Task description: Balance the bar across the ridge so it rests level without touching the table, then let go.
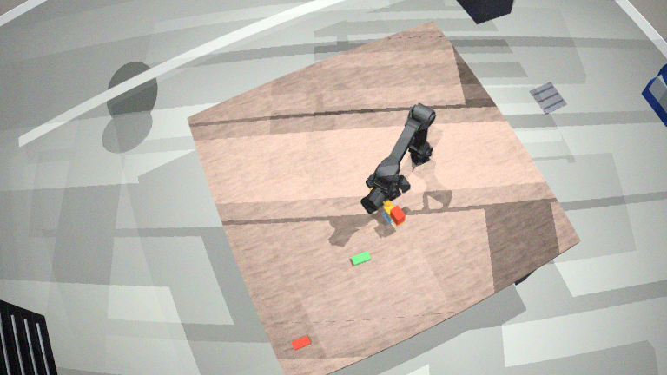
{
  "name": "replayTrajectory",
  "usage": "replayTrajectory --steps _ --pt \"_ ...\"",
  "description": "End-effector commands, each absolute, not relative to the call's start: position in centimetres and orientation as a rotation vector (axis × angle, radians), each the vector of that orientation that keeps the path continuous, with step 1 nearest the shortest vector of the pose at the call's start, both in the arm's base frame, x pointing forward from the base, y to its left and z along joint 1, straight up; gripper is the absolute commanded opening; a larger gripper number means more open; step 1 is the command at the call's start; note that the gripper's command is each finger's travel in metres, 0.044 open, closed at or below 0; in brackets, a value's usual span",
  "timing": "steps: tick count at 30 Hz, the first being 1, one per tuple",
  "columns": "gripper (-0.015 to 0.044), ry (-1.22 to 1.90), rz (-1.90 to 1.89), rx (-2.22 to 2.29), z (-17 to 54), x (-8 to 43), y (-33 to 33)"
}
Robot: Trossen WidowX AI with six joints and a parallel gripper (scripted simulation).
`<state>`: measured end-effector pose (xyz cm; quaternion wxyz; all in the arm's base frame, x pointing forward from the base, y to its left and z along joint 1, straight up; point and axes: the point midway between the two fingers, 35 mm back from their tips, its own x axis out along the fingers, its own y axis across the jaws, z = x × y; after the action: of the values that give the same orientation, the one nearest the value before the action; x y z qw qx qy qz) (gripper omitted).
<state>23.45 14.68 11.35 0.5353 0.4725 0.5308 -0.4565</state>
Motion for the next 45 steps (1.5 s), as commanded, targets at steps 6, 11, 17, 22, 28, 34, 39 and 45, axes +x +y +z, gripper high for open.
replayTrajectory --steps 6,11,17,22,28,34,39,45 --pt "0.0000 1.264 -1.087 1.125 11.44 23.48 14.69" --pt "0.0000 1.265 -1.088 1.125 11.37 23.43 14.67" --pt "0.0000 1.265 -1.088 1.125 11.37 23.43 14.67" --pt "0.0000 1.265 -1.088 1.125 11.37 23.43 14.67" --pt "0.0000 1.265 -1.088 1.125 11.37 23.43 14.67" --pt "0.0000 1.265 -1.088 1.125 11.37 23.43 14.67" --pt "0.0000 1.265 -1.088 1.125 11.37 23.43 14.67" --pt "0.0157 1.265 -1.088 1.125 11.37 23.43 14.67"
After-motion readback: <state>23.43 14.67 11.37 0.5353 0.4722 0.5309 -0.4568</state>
